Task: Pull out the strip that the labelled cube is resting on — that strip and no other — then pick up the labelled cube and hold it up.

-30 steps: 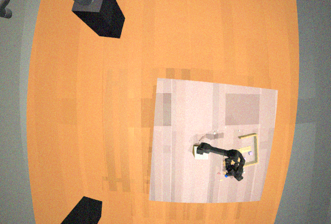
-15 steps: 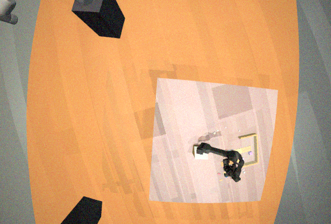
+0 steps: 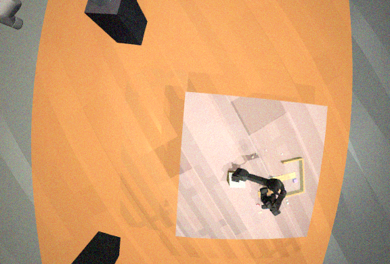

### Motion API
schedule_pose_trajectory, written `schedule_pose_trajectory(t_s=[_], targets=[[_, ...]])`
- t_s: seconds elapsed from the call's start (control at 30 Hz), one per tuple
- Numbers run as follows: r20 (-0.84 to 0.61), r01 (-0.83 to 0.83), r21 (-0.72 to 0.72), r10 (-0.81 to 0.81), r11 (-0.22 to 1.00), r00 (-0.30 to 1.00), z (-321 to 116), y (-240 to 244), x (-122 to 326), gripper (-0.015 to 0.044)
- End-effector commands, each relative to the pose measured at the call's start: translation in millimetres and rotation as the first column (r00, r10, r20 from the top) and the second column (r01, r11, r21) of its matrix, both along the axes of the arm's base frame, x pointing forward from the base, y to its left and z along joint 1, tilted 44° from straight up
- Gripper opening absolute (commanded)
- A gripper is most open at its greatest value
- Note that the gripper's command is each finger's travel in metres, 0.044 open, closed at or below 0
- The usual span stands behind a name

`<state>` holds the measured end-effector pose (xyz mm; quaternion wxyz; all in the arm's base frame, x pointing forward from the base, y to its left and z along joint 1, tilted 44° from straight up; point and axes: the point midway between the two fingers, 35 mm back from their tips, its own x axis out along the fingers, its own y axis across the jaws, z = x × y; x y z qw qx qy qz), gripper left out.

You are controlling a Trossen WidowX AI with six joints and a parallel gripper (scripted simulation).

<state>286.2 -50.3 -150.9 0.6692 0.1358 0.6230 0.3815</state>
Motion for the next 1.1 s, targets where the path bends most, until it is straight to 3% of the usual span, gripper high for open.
schedule_pose_trajectory(t_s=[0.0, 1.07], targets=[[-0.026, -0.017, -0.001, 0.017, 1.000, 1.000, -3.2, 2.2, -15.1, 0.0000], [-0.028, -0.017, -0.002, 0.017, 1.000, 0.999, -9.3, -9.3, -48.7, 0.0000]])
